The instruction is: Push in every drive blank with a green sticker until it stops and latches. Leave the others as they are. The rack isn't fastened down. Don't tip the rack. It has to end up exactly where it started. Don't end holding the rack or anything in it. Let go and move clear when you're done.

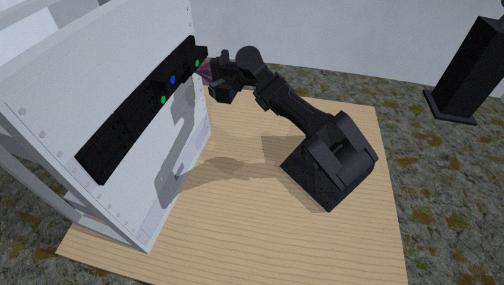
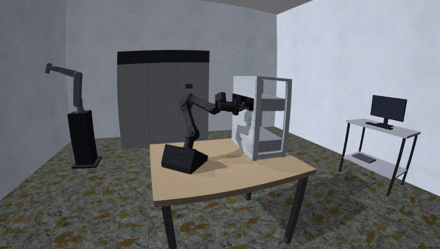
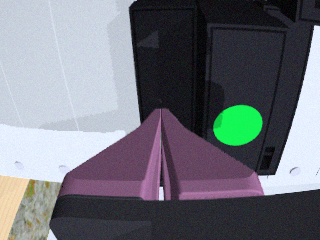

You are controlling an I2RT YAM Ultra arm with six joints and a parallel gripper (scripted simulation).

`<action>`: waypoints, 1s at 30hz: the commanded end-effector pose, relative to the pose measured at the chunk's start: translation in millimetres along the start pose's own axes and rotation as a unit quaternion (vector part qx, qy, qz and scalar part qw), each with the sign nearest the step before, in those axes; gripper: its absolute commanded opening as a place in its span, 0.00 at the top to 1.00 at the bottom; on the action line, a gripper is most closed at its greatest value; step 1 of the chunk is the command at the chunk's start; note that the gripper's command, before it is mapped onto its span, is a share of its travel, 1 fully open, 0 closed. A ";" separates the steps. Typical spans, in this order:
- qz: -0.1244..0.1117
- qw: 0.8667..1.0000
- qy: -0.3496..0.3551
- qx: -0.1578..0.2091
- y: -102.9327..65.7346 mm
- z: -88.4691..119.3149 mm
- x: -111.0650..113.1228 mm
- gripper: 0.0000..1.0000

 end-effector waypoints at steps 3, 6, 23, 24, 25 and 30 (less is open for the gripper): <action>0.041 0.999 -0.025 -0.005 12.9 -7.7 -30.3 1.00; 0.041 0.999 -0.024 -0.005 13.5 -7.9 -31.0 1.00; 0.041 0.999 -0.024 -0.005 13.5 -7.9 -31.0 1.00; 0.041 0.999 -0.024 -0.005 13.5 -7.9 -31.0 1.00; 0.041 0.999 -0.024 -0.005 13.5 -7.9 -31.0 1.00; 0.041 0.999 -0.024 -0.005 13.5 -7.9 -31.0 1.00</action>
Point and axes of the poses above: the point where the finger pads meet when closed, its own y axis out along the fingers, its own x axis across the jaws, z = x × y, the point moved 7 cm from there along -y, back along the fingers, and after that the axes turned 12 degrees about -y, right-handed, at the moved point
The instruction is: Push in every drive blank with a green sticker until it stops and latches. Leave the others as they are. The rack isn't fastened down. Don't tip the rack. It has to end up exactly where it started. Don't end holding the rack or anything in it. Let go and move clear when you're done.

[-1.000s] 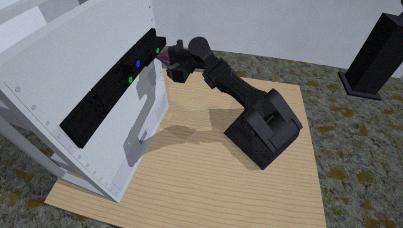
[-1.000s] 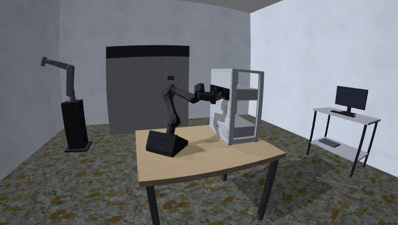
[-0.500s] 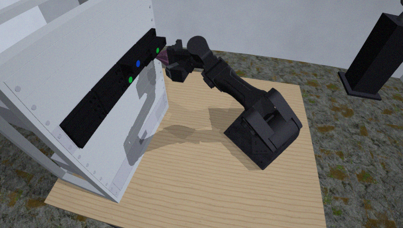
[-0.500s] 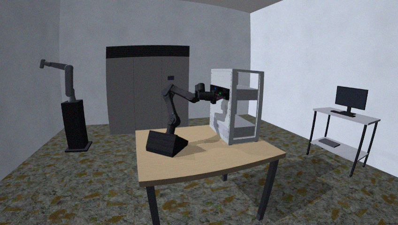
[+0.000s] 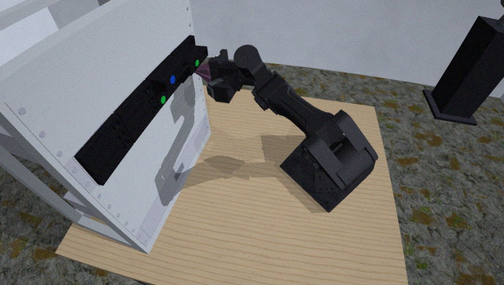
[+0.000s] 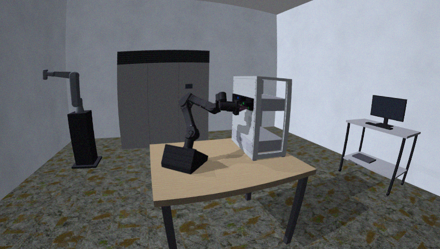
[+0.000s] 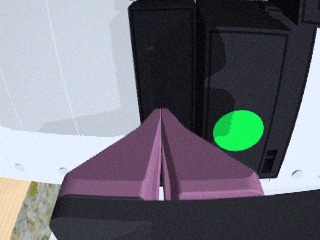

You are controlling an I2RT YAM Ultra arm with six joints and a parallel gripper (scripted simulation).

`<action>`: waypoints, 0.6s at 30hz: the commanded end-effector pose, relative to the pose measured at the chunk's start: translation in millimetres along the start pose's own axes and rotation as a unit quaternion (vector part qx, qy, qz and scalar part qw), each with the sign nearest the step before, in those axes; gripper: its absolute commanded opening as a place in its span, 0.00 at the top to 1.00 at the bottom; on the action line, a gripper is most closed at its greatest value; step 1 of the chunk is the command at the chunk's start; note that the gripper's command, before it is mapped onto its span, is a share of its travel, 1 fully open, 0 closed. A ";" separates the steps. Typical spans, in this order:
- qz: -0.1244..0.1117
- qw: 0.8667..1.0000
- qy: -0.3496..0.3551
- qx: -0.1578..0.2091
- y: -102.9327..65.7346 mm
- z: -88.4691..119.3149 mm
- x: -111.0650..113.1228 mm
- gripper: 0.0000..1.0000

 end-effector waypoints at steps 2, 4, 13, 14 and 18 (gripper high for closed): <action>0.046 0.999 -0.028 -0.006 10.3 -8.0 -30.1 1.00; 0.046 0.999 -0.028 -0.006 10.3 -8.0 -30.1 1.00; 0.046 0.999 -0.028 -0.006 10.8 -8.2 -30.8 1.00; 0.046 0.999 -0.029 -0.006 11.3 -8.4 -31.5 1.00; 0.046 0.999 -0.029 -0.006 12.8 -9.0 -33.3 1.00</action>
Point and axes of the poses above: the point where the finger pads meet when closed, its own y axis out along the fingers, its own x axis across the jaws, z = x × y, the point moved 7 cm from there along -y, back along the fingers, and after that the axes turned 12 degrees about -y, right-handed, at the moved point
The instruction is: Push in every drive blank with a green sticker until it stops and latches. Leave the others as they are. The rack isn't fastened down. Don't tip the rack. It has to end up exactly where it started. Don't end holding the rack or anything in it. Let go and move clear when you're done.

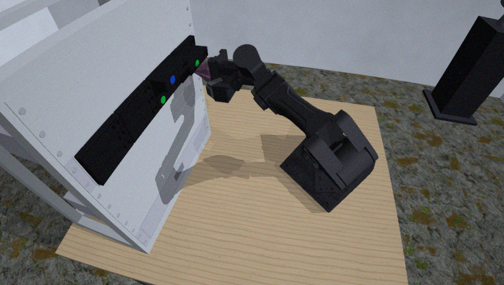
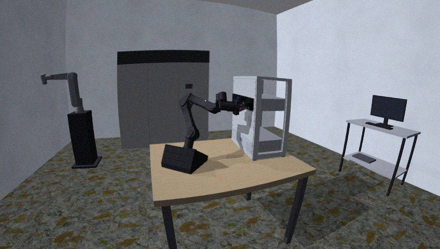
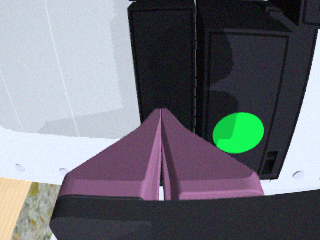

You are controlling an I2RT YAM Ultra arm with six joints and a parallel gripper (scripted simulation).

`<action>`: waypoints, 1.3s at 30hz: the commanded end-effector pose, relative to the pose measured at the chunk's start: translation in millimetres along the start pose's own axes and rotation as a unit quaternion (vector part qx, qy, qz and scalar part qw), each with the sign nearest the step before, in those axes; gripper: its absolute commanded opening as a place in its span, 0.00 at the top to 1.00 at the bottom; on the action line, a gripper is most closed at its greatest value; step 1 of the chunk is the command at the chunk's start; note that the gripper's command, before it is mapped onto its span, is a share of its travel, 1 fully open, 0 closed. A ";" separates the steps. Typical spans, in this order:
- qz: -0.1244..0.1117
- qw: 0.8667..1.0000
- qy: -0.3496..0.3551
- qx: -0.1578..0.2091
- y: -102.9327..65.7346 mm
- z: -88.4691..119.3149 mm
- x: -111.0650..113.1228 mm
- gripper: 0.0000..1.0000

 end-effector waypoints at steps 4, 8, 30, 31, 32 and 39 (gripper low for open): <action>0.048 0.998 -0.030 -0.007 11.8 -9.0 -33.1 1.00; 0.048 0.998 -0.030 -0.007 11.8 -9.0 -33.1 1.00; 0.048 0.998 -0.031 -0.007 15.1 -10.0 -36.3 1.00; 0.048 0.998 -0.031 -0.007 15.3 -10.1 -36.6 1.00; 0.048 0.998 -0.030 -0.007 15.4 -10.1 -36.6 1.00; 0.048 0.998 -0.029 -0.007 15.4 -10.1 -36.6 1.00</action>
Point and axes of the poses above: the point where the finger pads meet when closed, its own y axis out along the fingers, its own x axis across the jaws, z = x × y, the point moved 7 cm from there along -y, back along the fingers, and after that the axes turned 12 degrees about -y, right-handed, at the moved point
